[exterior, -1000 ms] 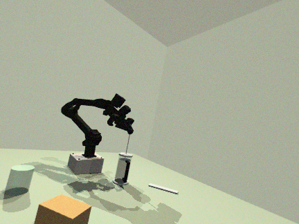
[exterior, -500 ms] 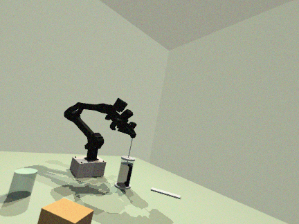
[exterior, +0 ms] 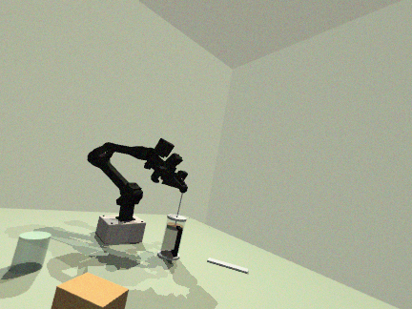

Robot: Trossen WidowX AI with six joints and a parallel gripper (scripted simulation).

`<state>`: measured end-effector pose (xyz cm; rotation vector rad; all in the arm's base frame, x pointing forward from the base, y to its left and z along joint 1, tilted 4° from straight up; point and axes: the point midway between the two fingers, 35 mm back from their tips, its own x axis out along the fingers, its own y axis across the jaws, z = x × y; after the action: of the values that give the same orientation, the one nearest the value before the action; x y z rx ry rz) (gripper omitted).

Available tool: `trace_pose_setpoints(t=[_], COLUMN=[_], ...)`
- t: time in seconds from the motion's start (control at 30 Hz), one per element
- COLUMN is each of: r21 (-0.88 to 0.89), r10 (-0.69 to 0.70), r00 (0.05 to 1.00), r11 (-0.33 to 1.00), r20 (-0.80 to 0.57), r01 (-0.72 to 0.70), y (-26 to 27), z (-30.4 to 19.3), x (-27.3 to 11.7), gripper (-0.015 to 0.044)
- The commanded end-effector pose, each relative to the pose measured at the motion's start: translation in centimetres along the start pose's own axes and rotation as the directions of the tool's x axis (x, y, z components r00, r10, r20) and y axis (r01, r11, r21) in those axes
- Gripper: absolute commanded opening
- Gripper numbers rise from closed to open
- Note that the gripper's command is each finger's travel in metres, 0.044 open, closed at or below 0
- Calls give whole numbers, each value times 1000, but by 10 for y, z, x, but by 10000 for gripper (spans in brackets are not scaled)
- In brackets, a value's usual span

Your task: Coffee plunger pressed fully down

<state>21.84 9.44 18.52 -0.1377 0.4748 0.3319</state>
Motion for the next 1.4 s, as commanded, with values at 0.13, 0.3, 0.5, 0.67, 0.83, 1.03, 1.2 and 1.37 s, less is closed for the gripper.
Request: trace_pose_setpoints(t=[0.13, 0.3, 0.5, 0.67, 0.83, 1.03, 1.2, 1.37], r21=[-12, -12, -12, -13, -13, -13, -13, -13], r10=[3, 3, 2, 2, 2, 2, 2, 2], r00=[998, 998, 998, 998, 999, 999, 999, 999], r11=[1000, 1000, 1000, 1000, 1000, 1000, 1000, 1000], r20=[-55, -55, -55, -55, -55, -54, -54, -53], r01=[-3, -3, -3, -3, -3, -3, -3, -3], y=[1, 0, 0, 0, 0, -1, -1, -2], z=[-30, -36, -44, -51, -57, -63, -64, -61], x=[13, 18, 23, 28, 33, 40, 46, 51], gripper=[126, 126, 126, 126, 126, 126, 126, 126])
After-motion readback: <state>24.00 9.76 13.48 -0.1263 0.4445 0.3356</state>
